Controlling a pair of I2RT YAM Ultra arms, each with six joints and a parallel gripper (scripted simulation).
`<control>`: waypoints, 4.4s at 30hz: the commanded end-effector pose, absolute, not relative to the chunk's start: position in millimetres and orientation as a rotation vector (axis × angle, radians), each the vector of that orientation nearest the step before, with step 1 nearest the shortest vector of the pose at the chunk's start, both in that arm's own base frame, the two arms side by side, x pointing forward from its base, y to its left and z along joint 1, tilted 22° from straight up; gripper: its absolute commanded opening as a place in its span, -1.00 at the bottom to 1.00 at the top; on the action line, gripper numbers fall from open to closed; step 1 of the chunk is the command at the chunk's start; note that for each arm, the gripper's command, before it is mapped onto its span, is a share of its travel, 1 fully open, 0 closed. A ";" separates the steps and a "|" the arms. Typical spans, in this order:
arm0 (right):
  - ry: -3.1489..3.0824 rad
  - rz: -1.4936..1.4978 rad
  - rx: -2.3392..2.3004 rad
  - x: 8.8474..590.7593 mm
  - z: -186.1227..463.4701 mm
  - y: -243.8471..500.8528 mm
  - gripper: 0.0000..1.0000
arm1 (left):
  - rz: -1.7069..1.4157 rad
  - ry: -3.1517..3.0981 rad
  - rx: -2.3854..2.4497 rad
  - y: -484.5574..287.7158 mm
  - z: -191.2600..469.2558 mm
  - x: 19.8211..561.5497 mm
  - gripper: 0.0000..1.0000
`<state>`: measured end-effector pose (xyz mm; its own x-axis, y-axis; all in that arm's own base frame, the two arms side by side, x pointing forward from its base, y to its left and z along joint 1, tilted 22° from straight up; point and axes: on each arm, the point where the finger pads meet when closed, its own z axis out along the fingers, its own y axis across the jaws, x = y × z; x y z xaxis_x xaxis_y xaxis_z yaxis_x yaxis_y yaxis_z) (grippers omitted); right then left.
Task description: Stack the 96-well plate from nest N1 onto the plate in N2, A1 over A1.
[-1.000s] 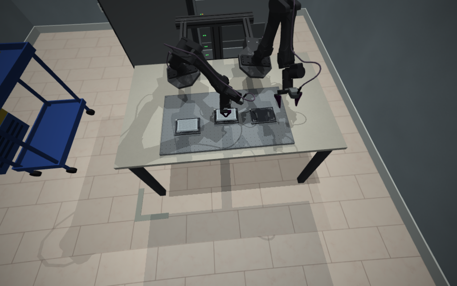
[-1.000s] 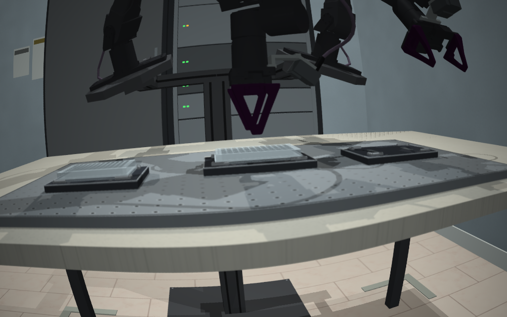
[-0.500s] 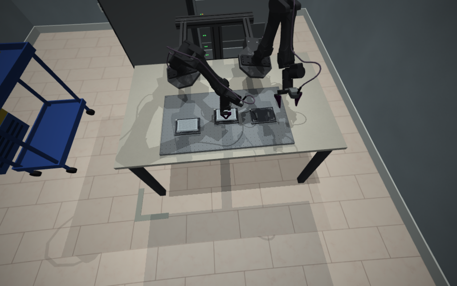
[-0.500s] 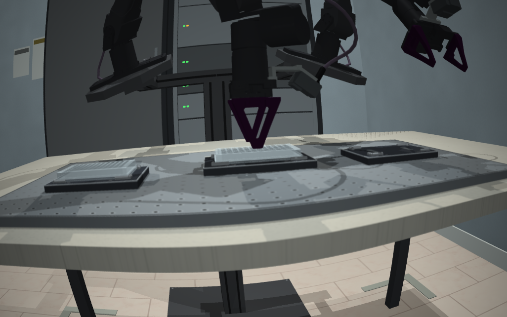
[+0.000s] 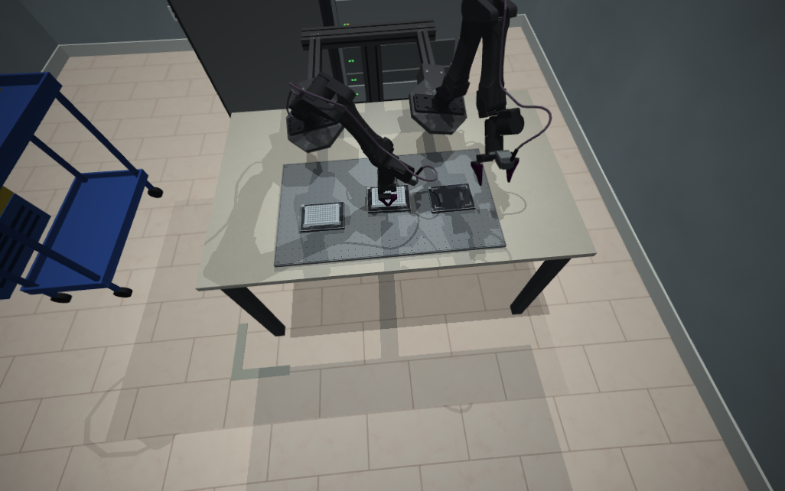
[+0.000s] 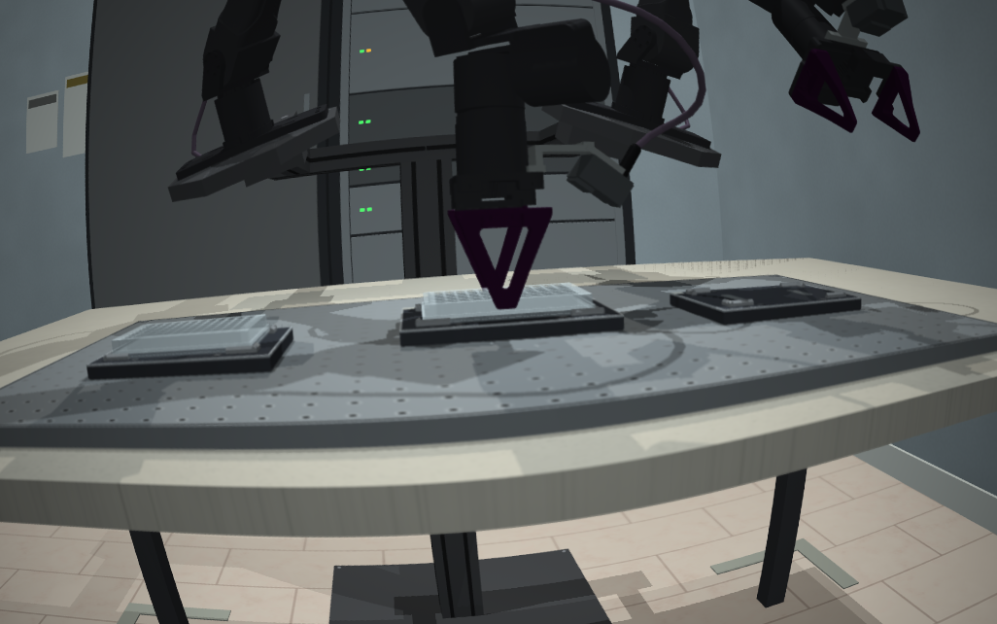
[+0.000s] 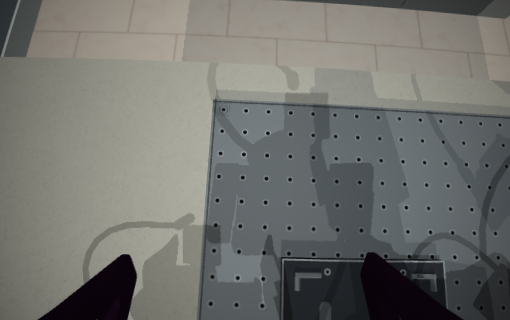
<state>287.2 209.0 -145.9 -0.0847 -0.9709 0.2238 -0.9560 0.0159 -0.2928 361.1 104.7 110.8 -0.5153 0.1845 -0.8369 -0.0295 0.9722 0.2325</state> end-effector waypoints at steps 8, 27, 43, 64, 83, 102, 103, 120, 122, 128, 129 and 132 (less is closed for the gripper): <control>2.193 -0.573 -2.090 290.4 -143.9 215.3 0.80 | 0.269 2.038 0.112 105.9 128.4 370.2 1.00; 2.200 -0.561 -2.098 275.2 -109.1 222.1 0.58 | 0.269 2.038 0.112 105.9 128.4 370.2 1.00; 2.069 -0.556 -2.199 295.6 -68.8 149.1 0.58 | 0.219 2.123 0.177 37.2 118.9 374.9 1.00; 2.151 -0.554 -2.166 310.1 -18.1 -2.3 0.58 | 0.053 2.076 0.759 -202.5 121.6 283.5 1.00; 2.170 -0.574 -2.137 312.6 -10.5 -21.7 0.58 | -0.126 1.816 1.212 -304.8 137.0 133.4 1.00; 2.171 -0.574 -2.131 319.2 -40.6 -28.7 0.58 | -0.155 1.802 1.223 -309.9 139.1 127.6 1.00; 2.183 -0.567 -2.126 317.7 -42.2 -29.1 0.58 | -0.155 1.802 1.223 -309.9 139.1 127.6 1.00; 2.169 -0.596 -2.118 324.0 -36.3 -28.3 0.58 | -0.131 1.809 1.237 -306.7 131.9 129.4 1.00; 2.169 -0.604 -2.110 328.8 -30.5 -28.2 0.58 | -0.131 1.809 1.237 -306.7 131.9 129.4 1.00; 2.143 -0.614 -2.098 337.7 -34.8 -28.1 0.58 | -0.131 1.809 1.237 -306.7 131.9 129.4 1.00; 2.150 -0.604 -2.105 333.6 -39.3 -29.0 0.58 | -0.131 1.809 1.237 -306.7 131.9 129.4 1.00; 2.149 -0.603 -2.107 334.7 -45.3 -30.1 0.58 | -0.131 1.809 1.237 -306.7 131.9 129.4 1.00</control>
<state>329.8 -30.7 -38.5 -0.0651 -0.9712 0.2293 -0.9480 -0.0116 -0.3181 130.6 -299.4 115.5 -0.0917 0.7195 -0.6884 0.7881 0.4750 0.3915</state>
